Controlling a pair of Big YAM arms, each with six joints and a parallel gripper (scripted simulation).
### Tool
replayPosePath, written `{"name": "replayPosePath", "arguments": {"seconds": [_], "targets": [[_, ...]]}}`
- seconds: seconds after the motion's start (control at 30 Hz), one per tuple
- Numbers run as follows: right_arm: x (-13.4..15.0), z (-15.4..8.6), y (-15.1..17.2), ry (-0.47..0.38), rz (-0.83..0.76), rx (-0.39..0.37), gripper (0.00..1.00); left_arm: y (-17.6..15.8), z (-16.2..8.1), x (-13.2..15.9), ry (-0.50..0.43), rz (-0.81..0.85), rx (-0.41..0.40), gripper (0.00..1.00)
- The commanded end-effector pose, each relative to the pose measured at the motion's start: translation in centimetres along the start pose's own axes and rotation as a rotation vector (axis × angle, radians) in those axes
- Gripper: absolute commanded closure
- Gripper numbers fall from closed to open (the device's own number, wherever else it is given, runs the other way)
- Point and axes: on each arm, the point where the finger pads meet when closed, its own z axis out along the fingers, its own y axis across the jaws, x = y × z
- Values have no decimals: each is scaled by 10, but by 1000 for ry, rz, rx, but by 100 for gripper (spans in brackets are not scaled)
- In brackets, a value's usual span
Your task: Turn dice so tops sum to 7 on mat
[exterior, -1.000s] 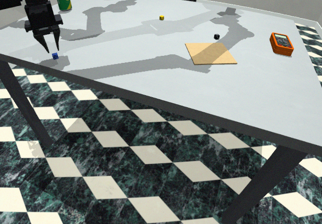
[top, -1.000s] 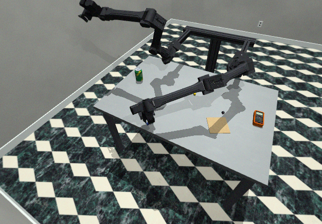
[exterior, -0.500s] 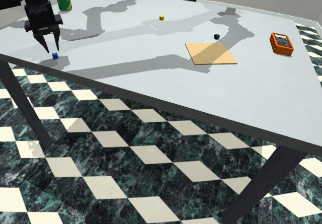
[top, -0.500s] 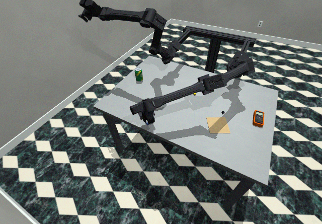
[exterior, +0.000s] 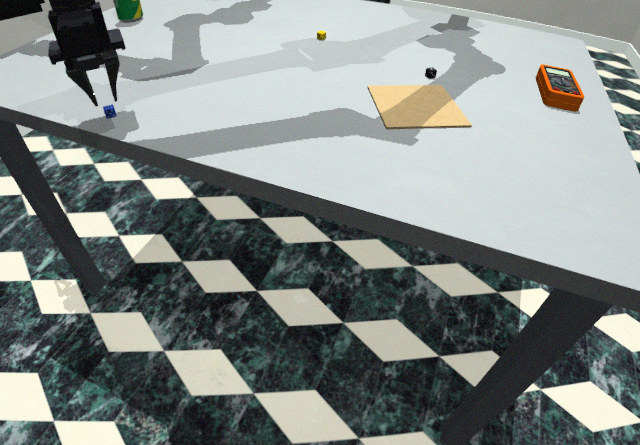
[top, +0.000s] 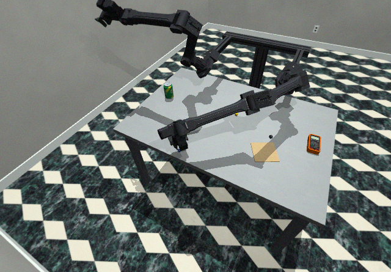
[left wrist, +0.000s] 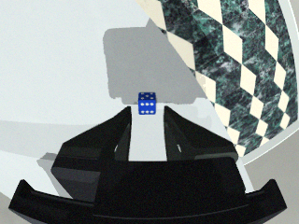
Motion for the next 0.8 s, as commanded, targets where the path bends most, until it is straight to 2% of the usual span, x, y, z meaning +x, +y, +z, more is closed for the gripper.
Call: {"name": "replayPosePath", "arguments": {"seconds": [0.0,0.77], "targets": [[-42,-3,-5,-63,0,11,0,-6,17,-16,0,-32,2,70],[-42,-3,-5,-63,0,11,0,-4,30,-16,1,-31,-3,70]]}}
